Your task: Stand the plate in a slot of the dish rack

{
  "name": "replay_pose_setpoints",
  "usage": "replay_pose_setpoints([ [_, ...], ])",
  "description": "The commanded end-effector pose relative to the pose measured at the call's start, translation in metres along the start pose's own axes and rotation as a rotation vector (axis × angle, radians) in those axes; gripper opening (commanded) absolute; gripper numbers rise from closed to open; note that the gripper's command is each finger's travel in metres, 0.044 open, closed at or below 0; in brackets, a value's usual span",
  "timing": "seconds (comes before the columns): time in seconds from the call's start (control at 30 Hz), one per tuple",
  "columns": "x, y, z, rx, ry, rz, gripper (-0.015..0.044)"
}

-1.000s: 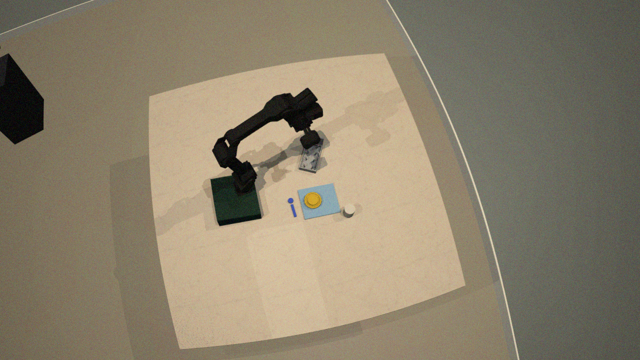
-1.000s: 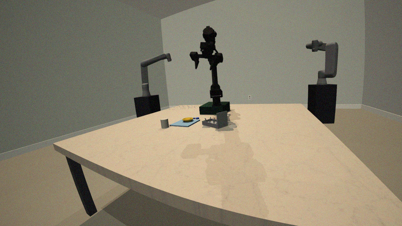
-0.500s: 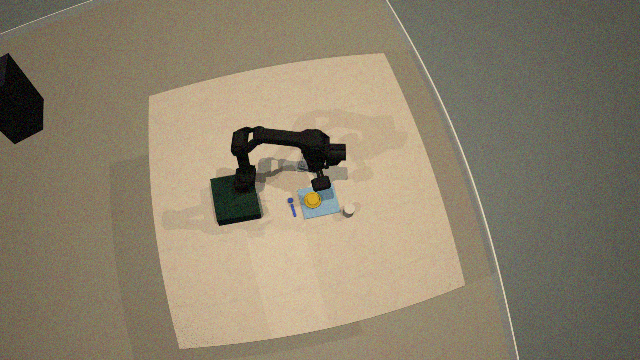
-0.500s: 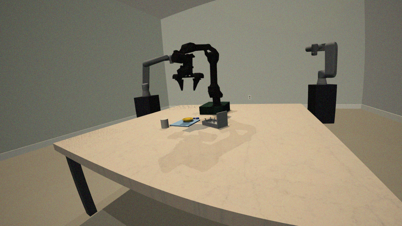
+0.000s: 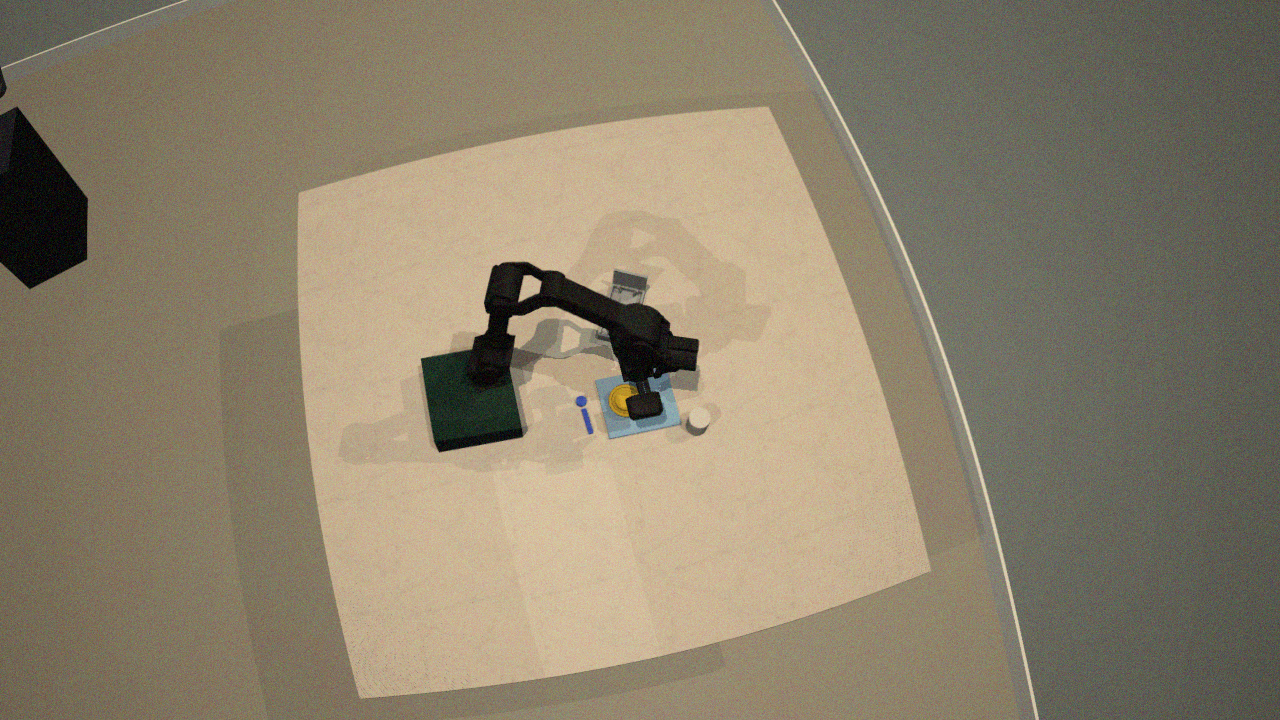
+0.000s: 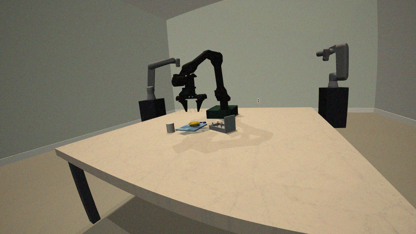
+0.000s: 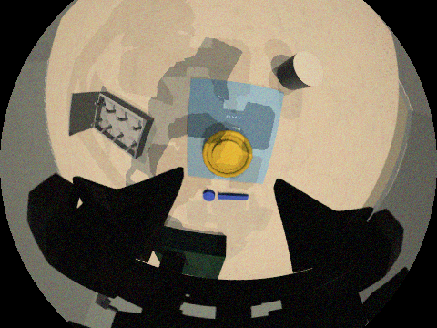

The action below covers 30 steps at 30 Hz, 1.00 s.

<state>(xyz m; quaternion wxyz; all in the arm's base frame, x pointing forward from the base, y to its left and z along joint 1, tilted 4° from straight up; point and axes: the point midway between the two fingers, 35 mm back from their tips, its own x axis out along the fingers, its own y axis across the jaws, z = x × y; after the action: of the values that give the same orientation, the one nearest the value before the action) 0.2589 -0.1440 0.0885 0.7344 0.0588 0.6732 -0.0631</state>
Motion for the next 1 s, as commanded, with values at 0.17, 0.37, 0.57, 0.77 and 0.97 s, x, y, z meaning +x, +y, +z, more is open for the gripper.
replay_pose_setpoints([
  [0.17,0.028,0.0,-0.005,-0.002,-0.001,0.006,0.04],
  [0.37,0.038,0.0,-0.004,-0.002,-0.001,0.006,0.04],
  [0.57,0.048,0.0,-0.004,-0.002,-0.001,0.006,0.04],
  [0.77,0.057,0.0,-0.005,-0.002,-0.001,0.006,0.04],
  [0.97,0.067,0.0,-0.006,-0.002,-0.001,0.006,0.04],
])
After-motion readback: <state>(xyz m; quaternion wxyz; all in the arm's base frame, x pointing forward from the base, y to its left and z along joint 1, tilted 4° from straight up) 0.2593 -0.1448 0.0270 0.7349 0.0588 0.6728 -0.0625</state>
